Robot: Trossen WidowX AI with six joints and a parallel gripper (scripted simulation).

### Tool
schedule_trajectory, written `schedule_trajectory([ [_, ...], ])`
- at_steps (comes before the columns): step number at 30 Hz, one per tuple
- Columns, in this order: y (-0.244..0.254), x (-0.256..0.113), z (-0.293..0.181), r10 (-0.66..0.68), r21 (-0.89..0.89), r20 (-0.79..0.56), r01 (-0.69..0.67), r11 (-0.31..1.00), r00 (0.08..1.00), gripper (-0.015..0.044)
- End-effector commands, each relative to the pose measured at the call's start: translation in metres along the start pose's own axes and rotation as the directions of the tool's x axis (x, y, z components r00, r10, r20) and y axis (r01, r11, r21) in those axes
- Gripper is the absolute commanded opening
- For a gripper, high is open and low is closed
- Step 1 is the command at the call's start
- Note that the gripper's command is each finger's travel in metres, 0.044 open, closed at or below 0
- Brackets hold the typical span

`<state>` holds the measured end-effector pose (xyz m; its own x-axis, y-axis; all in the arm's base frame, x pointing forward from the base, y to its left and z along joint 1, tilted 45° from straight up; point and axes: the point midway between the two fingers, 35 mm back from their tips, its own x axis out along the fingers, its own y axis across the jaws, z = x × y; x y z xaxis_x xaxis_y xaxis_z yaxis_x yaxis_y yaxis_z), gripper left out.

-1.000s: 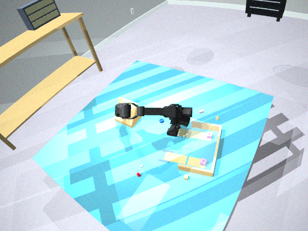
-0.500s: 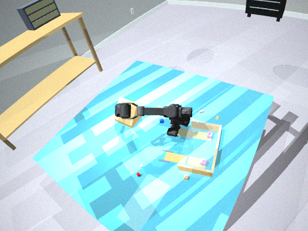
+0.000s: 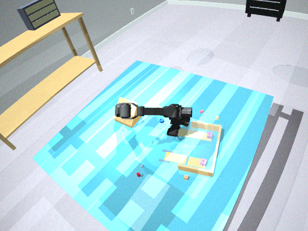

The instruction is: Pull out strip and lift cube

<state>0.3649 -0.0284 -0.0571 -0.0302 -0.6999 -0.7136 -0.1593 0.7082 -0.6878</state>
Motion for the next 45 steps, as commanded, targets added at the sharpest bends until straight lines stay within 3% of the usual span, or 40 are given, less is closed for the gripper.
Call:
schedule_trajectory([
  [1,-0.001,0.003,-0.002,-0.003,0.0,-0.003,0.003,1.0,1.0,0.0],
  [45,0.001,0.005,-0.07,-0.003,-0.003,-0.006,0.003,1.0,1.0,0.0],
])
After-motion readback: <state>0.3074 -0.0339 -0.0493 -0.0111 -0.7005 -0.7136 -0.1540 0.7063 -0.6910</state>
